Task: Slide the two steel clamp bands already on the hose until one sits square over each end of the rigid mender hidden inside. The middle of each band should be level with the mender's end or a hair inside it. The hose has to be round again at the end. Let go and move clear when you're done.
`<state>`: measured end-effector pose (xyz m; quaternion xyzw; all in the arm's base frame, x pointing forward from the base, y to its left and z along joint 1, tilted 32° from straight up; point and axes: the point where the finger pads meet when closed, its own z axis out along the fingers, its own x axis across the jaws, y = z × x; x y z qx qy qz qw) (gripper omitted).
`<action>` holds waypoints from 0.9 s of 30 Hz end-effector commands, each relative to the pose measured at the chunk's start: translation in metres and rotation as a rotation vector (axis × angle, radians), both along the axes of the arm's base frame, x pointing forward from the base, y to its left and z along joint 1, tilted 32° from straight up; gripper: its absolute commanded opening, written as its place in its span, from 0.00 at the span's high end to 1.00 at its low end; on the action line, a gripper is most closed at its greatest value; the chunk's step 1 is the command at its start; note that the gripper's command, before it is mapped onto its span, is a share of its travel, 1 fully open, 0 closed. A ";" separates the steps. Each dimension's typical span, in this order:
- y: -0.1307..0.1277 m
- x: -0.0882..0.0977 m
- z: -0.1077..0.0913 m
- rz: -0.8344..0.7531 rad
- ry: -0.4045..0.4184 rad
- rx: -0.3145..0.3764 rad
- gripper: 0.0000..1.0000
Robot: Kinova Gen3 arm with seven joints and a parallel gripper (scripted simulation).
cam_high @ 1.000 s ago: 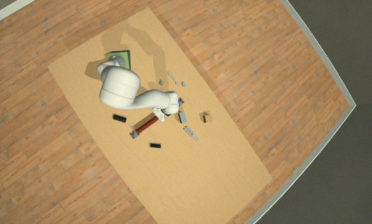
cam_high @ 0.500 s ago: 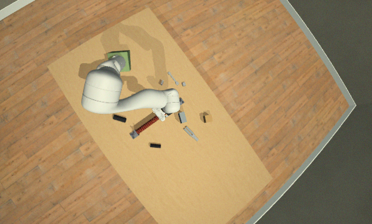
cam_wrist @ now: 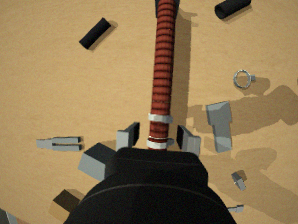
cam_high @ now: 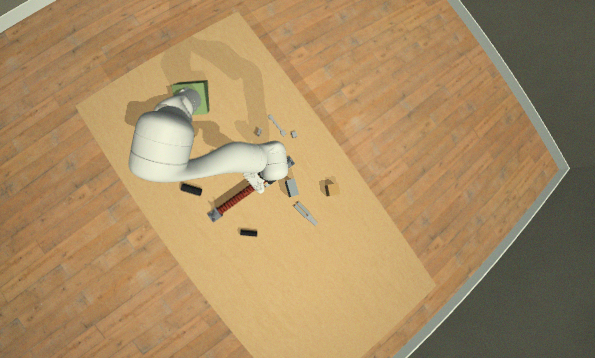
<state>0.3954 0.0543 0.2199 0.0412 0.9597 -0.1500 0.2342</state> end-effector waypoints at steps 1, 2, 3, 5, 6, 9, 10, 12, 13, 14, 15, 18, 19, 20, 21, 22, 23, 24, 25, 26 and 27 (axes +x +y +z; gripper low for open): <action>-0.002 0.000 0.003 -0.007 -0.005 -0.004 0.00; -0.002 0.000 0.003 -0.007 -0.005 -0.004 0.00; -0.002 0.000 0.003 -0.007 -0.005 -0.004 0.00; -0.002 0.000 0.003 -0.007 -0.005 -0.004 0.00; -0.002 0.000 0.003 -0.007 -0.005 -0.004 0.00; -0.002 0.000 0.003 -0.007 -0.005 -0.004 0.00; -0.001 0.000 0.003 -0.007 -0.005 -0.003 0.00; -0.001 0.000 0.005 -0.007 -0.006 -0.002 0.00; -0.001 0.000 0.005 -0.007 -0.006 -0.002 0.00; 0.000 -0.001 0.007 -0.007 -0.006 -0.002 0.00; 0.001 -0.001 0.010 -0.008 -0.008 0.000 0.00; 0.005 -0.007 0.021 -0.008 -0.008 0.000 0.00; 0.007 -0.009 0.025 -0.008 -0.007 0.000 0.00; 0.009 -0.012 0.030 -0.008 -0.007 0.000 0.00; 0.010 -0.014 0.034 -0.009 -0.007 0.000 0.00; 0.011 -0.016 0.038 -0.009 -0.007 0.000 0.00; 0.013 -0.017 0.041 -0.009 -0.007 0.000 0.00; 0.013 -0.019 0.043 -0.009 -0.007 0.000 0.00; 0.014 -0.019 0.045 -0.009 -0.007 0.000 0.00; 0.014 -0.020 0.046 -0.009 -0.007 0.000 0.00; 0.015 -0.020 0.046 -0.009 -0.007 0.000 0.00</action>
